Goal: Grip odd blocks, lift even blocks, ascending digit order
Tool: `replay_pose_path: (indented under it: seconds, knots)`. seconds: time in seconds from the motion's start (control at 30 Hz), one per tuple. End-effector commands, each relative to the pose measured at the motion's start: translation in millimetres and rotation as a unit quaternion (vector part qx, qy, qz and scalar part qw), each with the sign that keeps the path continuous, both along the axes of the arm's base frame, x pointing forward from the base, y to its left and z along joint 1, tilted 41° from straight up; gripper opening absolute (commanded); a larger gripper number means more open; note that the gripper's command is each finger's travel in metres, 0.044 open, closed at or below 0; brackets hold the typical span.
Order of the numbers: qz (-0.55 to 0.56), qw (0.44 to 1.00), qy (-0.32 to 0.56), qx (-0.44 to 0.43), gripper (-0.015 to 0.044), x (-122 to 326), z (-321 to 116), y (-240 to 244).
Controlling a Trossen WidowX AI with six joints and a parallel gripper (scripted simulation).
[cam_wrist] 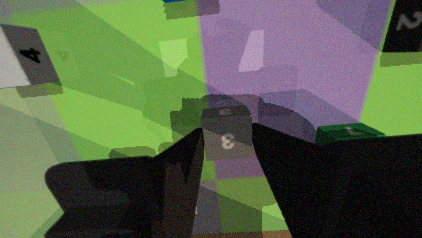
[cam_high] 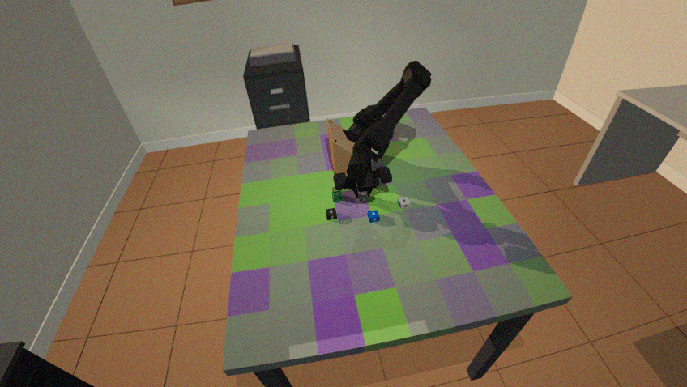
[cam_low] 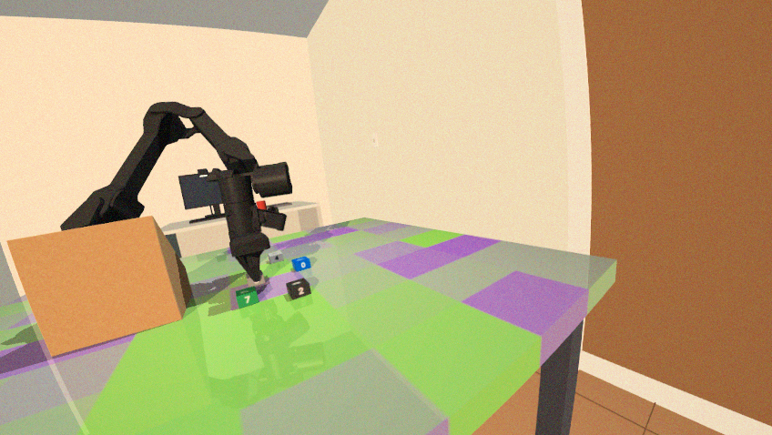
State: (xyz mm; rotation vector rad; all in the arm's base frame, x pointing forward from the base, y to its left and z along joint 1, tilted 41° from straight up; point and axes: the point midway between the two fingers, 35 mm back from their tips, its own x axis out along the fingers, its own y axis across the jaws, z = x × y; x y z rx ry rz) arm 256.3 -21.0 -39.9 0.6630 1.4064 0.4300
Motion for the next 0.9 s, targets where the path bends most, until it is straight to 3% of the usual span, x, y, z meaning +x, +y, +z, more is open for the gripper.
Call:
replay_pose_path:
  seconds: [0.0, 0.2, 0.6, 0.87]
  knots:
    - [-0.002, 1.000, 0.002, 0.002, 0.0251, 0, -1, 1]
    - [-0.002, 1.000, 0.002, 0.002, 0.0400, 0, -1, 1]
    - [-0.002, 1.000, 0.002, 0.002, 0.0400, -5, 27, -23]
    - [-0.002, 1.000, 0.003, 0.000, 0.0190, -16, 88, -75]
